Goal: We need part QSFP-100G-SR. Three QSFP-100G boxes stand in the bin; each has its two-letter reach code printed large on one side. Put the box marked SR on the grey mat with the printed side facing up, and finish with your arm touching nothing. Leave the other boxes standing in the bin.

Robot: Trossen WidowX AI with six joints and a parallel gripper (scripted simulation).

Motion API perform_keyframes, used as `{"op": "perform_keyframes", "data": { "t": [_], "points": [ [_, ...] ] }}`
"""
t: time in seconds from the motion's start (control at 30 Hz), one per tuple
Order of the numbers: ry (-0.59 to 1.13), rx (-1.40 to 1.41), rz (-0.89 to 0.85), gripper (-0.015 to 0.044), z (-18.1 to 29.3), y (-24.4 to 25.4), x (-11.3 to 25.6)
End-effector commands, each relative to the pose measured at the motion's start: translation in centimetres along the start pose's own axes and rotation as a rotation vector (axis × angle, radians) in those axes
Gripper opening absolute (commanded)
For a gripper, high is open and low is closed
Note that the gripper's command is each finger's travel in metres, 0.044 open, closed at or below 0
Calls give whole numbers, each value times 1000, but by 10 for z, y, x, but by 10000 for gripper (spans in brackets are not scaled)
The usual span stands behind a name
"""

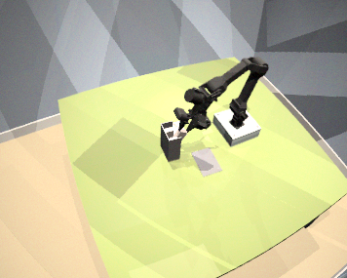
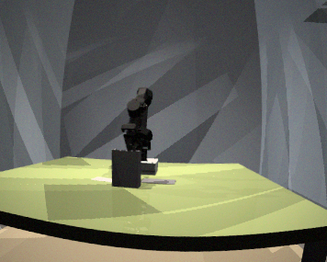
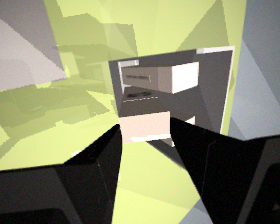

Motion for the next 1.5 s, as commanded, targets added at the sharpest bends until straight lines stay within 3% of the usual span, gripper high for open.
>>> {"op": "perform_keyframes", "data": {
  "t": [0.0, 1.47],
  "points": [
    [0, 0, 1, 153, 0, -1, 6],
    [-3, 2, -2, 153, -6, 33, 52]
  ]
}}
Point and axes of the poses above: the point midway between the two fingers, 35 mm back from their tips, its own x axis back along the fingers, its own y axis across the jaws, z = x × y, the point moved 8 cm from there along x, back along the fingers, and after that the axes turned 10 degrees about x, right-handed, at the moved point
